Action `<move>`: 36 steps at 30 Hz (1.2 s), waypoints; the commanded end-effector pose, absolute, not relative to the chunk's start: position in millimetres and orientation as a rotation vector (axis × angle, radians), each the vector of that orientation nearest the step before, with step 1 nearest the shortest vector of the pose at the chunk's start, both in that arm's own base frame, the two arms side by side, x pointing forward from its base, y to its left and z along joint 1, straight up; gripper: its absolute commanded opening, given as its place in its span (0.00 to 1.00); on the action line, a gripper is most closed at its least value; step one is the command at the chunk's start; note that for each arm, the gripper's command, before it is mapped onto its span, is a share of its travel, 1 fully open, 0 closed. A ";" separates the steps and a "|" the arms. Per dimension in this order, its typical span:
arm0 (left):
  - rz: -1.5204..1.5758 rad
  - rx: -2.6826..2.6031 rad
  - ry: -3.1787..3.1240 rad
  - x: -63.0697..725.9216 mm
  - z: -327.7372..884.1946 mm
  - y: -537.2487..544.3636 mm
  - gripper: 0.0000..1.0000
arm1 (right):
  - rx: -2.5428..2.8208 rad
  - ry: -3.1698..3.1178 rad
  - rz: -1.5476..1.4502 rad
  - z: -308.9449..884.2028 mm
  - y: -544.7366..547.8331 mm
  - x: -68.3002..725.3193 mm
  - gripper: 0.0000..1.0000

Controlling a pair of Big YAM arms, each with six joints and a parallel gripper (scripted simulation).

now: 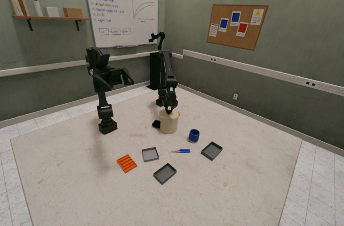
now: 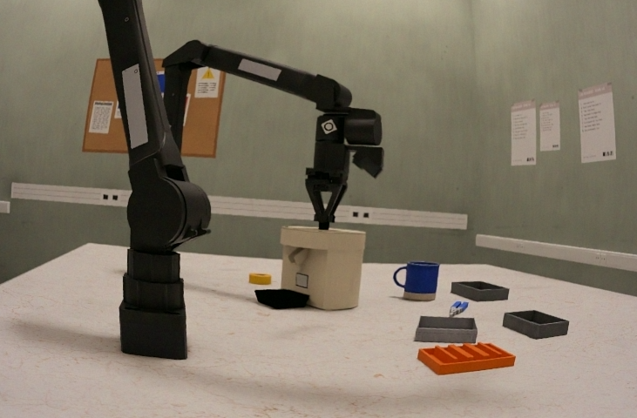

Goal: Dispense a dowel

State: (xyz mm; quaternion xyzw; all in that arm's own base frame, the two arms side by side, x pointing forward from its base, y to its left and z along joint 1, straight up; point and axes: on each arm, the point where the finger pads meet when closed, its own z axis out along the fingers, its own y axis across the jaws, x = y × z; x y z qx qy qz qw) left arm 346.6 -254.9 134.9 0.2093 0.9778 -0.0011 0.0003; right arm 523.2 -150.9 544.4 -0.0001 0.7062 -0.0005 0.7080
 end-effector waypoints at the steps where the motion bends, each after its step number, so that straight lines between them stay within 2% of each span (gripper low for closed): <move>1: -0.022 0.367 3.099 358.2 141.7 -255.7 0.00 | -0.018 1.531 -0.013 568.1 -149.1 526.3 1.00; 12: -0.029 -0.090 3.119 358.0 141.5 -254.5 0.00 | -0.018 1.531 -0.013 568.1 -149.1 526.3 1.00; 15: -0.028 0.008 3.119 357.9 141.5 -254.6 0.00 | -0.018 1.531 -0.013 568.1 -149.1 526.3 1.00; 17: -0.032 -0.214 3.113 357.8 141.4 -254.2 0.00 | -0.018 1.531 -0.013 568.1 -149.1 526.3 1.00; 29: -0.043 -0.705 3.039 356.5 141.0 -253.0 0.00 | -0.018 1.531 -0.013 568.1 -149.1 526.3 1.00; 32: -0.041 -0.610 3.059 356.5 141.0 -252.9 0.00 | -0.018 1.531 -0.013 568.1 -149.1 526.3 1.00; 36: -0.048 -0.904 2.985 355.9 140.8 -252.2 0.00 | -0.018 1.531 -0.013 568.1 -149.1 526.3 1.00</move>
